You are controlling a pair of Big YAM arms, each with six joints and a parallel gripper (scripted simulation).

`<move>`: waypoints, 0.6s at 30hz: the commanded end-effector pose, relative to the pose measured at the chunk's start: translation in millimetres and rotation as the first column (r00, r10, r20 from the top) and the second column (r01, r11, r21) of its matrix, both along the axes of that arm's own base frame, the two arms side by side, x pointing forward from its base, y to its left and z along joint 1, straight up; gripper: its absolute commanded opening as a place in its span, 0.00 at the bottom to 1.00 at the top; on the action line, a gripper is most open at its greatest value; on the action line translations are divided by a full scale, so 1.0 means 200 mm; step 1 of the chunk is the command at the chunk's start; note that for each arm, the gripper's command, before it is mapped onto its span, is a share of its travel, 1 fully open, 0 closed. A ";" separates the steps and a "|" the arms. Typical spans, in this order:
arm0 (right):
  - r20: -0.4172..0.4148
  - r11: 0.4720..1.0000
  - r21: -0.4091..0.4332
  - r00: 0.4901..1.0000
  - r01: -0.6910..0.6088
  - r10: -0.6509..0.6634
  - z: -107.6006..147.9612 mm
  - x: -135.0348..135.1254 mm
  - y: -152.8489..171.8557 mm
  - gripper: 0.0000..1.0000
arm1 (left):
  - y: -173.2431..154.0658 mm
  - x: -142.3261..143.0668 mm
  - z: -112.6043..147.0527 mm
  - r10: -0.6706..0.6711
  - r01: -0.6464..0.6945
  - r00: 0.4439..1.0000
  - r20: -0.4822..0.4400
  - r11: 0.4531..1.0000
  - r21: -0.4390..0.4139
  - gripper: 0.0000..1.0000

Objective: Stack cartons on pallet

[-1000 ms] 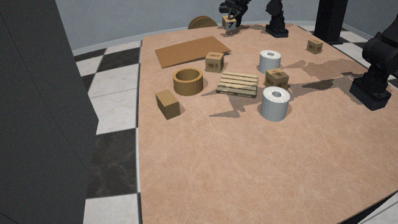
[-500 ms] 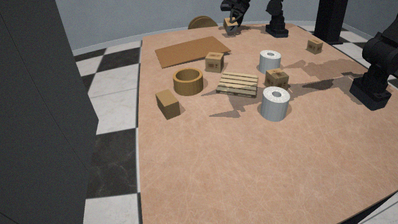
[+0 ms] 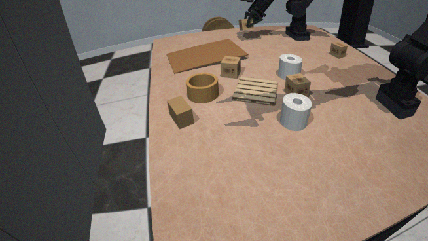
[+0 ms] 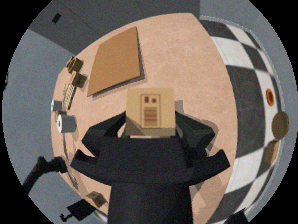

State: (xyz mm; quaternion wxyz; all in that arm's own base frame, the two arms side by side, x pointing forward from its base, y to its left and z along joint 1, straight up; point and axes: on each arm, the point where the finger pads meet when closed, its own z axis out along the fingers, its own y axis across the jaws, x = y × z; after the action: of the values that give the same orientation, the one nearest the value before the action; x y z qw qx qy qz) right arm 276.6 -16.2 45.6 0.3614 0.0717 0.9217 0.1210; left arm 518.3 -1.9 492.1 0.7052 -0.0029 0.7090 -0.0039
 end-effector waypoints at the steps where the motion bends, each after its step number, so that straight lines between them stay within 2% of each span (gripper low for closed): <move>1: 0.007 0.994 -0.102 0.999 -0.037 0.037 0.01 0.00 0.05 0.50 | 0.01 0.00 0.03 0.001 -0.002 1.000 0.016 1.000 0.010 1.00; 5: 0.029 0.980 -0.200 0.999 -0.020 0.027 0.05 0.03 0.04 0.50 | 0.01 0.00 0.03 0.001 -0.002 1.000 0.016 1.000 0.010 1.00; 7: 0.029 0.980 -0.200 0.999 -0.020 0.027 0.05 0.03 0.04 0.50 | 0.01 0.00 0.03 0.001 -0.002 1.000 0.016 1.000 0.010 1.00; 10: 0.035 0.966 -0.260 0.999 -0.009 0.018 0.05 0.03 0.03 0.50 | 0.01 0.00 0.03 0.001 -0.002 1.000 0.016 1.000 0.010 1.00; 18: 0.043 0.956 -0.294 0.999 0.016 -0.003 0.06 0.04 0.00 0.50 | 0.01 0.00 0.03 0.001 -0.002 1.000 0.016 1.000 0.010 1.00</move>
State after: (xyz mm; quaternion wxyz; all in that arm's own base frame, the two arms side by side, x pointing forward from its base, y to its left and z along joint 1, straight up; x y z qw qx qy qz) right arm 277.6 -14.1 47.4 0.3687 0.0245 0.9291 -0.0136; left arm 518.3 -1.9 492.1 0.7052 -0.0029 0.7090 -0.0039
